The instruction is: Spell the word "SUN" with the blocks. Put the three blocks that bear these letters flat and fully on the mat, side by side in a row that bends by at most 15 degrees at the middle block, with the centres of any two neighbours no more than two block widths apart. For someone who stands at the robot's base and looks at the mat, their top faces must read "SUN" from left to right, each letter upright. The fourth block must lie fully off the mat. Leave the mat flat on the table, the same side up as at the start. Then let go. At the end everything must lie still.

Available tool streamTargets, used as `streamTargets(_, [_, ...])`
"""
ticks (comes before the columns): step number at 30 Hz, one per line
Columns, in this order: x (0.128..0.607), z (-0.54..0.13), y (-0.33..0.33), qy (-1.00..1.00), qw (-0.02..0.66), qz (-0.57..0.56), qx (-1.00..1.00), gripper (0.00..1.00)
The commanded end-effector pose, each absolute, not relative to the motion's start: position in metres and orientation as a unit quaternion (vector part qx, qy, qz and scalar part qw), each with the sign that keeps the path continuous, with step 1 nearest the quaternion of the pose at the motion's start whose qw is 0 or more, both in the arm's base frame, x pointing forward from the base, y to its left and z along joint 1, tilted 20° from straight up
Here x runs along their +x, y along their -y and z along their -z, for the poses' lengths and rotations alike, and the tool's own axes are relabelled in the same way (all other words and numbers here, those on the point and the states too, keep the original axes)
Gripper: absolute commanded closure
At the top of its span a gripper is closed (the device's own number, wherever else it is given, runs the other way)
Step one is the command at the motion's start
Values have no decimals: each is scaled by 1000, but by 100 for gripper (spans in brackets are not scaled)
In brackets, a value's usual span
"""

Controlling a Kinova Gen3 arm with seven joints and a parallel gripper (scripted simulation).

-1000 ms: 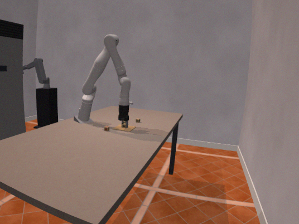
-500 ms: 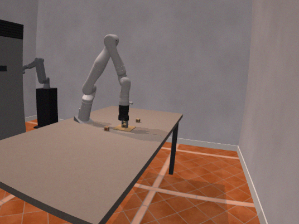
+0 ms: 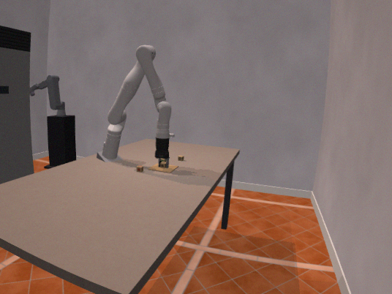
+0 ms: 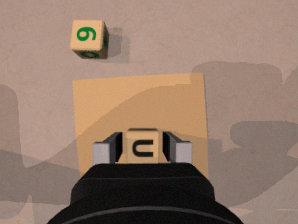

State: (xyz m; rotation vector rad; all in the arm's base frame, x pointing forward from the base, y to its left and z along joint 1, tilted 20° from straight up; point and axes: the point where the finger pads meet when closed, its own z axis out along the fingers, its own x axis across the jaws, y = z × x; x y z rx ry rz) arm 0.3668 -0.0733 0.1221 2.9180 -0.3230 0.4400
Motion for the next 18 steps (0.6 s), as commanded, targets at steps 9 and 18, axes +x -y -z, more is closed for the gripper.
streamTargets(9, [367,-124,73,108,86,-148,979,13])
streamTargets(18, [363,-136,70,108,86,-148,979,13])
